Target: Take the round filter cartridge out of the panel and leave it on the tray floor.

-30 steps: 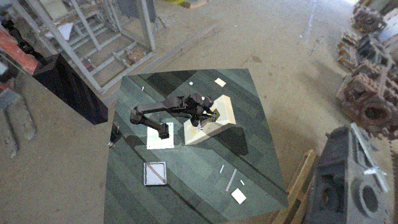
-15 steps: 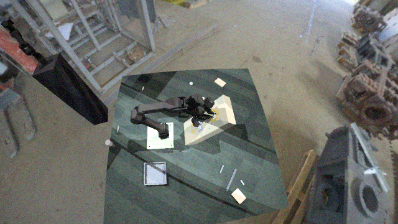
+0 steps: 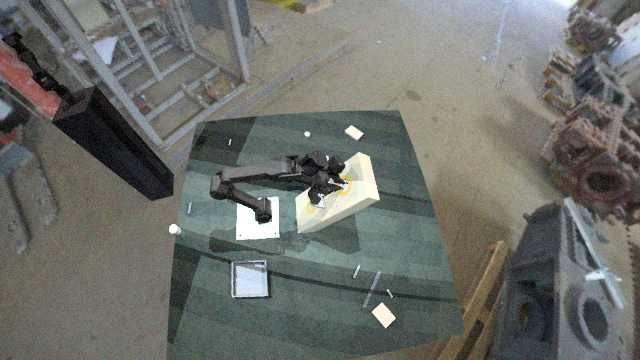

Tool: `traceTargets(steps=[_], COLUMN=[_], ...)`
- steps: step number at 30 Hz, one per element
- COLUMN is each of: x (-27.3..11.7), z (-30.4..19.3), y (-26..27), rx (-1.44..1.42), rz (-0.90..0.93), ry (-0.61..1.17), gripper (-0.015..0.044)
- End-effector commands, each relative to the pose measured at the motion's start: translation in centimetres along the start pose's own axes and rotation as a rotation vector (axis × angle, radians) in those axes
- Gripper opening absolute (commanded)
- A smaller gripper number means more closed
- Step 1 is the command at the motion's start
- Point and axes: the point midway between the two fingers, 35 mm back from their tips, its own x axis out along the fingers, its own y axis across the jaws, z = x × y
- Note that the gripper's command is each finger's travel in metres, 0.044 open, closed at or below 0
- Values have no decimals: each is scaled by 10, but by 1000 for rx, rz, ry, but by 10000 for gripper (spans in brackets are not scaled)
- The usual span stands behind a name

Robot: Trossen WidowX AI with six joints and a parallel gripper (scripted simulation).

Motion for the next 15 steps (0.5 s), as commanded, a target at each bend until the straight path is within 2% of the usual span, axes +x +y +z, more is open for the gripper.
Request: traceTargets(steps=[1,15], x=[1,3], z=[0,0], y=[-1,0], rx=[6,6], rz=[-2,-2], ry=[-1,-1], gripper=[108,108])
